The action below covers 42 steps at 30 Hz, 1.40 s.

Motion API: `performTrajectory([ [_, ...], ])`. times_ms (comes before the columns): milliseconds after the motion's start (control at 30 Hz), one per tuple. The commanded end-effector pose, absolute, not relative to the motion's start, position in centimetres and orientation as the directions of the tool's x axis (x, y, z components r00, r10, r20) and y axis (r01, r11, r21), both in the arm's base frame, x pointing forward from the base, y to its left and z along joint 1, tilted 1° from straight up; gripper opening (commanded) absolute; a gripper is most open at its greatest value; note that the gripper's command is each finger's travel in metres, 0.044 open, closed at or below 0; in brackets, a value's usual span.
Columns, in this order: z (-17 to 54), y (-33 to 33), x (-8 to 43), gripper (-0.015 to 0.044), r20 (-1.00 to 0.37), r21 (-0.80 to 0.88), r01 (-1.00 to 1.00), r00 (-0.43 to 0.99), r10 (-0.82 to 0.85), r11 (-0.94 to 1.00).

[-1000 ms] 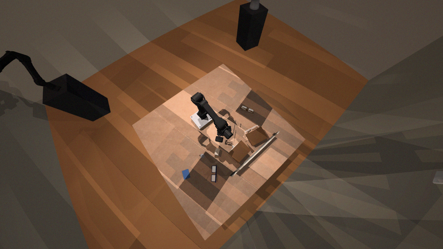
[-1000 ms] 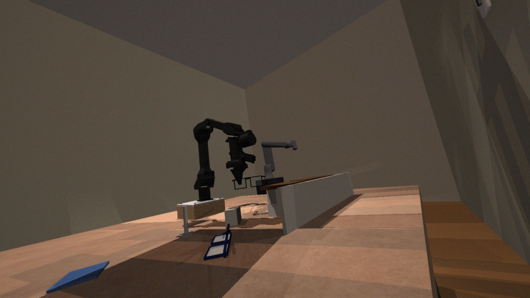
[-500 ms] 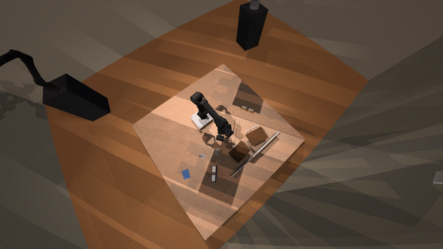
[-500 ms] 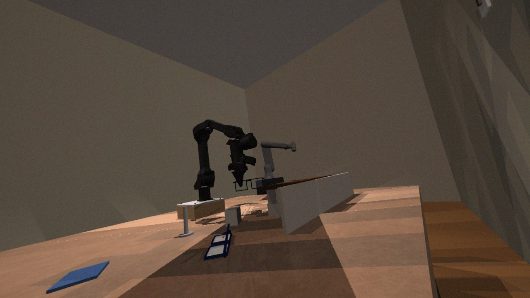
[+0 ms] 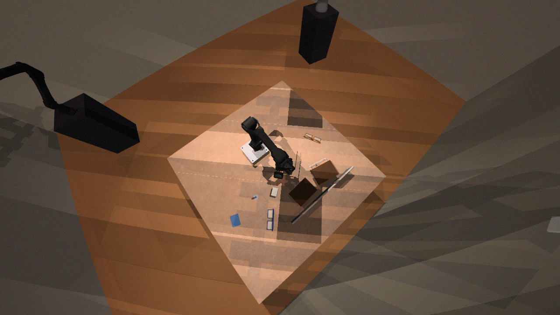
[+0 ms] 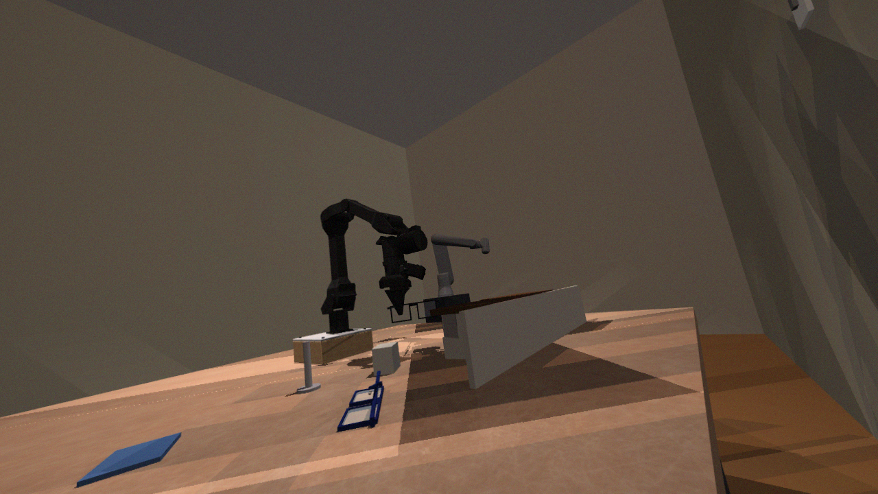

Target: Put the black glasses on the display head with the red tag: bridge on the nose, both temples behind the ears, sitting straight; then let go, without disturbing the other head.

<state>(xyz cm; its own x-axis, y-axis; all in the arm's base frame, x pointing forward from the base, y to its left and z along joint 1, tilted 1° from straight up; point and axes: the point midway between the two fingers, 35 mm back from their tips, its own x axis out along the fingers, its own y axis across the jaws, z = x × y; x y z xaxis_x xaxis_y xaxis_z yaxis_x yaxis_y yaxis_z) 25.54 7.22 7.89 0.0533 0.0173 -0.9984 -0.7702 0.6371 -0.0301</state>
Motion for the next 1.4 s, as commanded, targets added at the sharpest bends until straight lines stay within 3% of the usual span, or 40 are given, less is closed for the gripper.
performTrajectory([
  [0, 7.2, 7.2, 25.5, 0.0000, -0.999, -0.030, -0.775, 0.047, 0.011, 0.632],
  [1367, 3.1, 7.2, 25.7, 0.0000, -0.999, -0.030, -0.775, 0.047, 0.010, 0.632],
])
